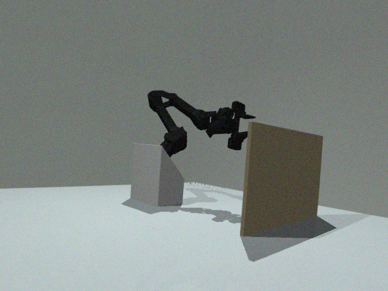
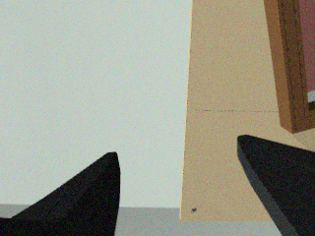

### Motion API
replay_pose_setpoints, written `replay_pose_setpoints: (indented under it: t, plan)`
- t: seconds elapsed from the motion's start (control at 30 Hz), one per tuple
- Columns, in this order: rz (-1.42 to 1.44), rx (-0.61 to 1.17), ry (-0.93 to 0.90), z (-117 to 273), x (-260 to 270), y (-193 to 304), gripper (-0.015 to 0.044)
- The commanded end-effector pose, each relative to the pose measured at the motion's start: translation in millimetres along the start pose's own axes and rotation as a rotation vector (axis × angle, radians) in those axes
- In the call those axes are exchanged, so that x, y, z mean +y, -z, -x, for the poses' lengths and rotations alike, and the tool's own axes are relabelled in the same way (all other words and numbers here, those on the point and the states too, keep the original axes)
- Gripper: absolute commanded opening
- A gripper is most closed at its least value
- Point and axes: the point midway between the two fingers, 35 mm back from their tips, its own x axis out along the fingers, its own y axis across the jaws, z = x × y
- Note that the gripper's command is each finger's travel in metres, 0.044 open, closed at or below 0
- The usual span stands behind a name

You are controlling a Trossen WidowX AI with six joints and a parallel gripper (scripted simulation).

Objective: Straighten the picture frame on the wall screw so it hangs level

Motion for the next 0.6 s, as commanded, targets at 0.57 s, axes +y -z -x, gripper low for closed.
replay_pose_setpoints:
  t: [0.57]
  plan:
    - [0.157, 0.010, 0.066, 36, -78, -29, 0.0260]
